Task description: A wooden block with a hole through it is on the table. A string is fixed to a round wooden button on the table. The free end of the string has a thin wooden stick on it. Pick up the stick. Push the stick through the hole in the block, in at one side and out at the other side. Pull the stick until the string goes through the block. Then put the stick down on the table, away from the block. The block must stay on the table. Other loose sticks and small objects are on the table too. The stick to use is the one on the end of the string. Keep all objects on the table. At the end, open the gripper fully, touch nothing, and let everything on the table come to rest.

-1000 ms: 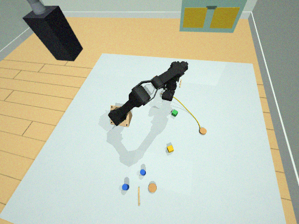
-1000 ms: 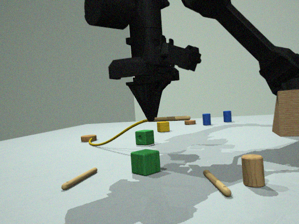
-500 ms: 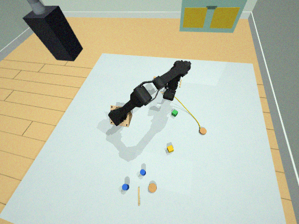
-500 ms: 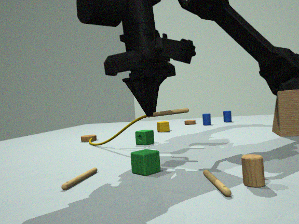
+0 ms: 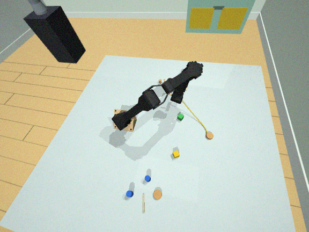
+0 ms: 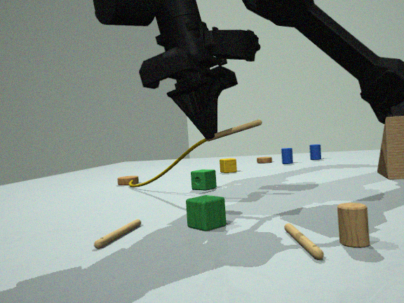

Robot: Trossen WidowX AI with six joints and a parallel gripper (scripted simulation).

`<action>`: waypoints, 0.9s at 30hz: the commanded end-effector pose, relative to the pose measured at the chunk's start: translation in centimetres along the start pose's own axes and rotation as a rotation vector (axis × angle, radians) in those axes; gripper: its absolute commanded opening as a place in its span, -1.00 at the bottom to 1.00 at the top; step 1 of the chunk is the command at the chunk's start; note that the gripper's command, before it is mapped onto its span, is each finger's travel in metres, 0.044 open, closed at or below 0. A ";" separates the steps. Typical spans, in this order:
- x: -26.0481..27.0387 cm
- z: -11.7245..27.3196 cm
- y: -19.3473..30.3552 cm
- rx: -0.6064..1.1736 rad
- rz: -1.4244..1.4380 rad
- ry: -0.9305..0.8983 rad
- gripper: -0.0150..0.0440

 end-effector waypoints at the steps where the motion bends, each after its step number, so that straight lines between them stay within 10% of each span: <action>1: -0.1 0.3 0.3 -0.051 -0.005 -0.008 -0.49; 27: 2.0 1.7 2.0 -0.081 -0.118 0.026 -0.49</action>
Point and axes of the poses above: the point midway between the two fingers, 35 mm back from their tips, its own z axis back along the fingers, its own x axis across the jaws, y = z × x, the point moved 6 cm from there along z, back along the fingers, and after that the axes turned 9 degrees about -z, right-handed, at the moved point
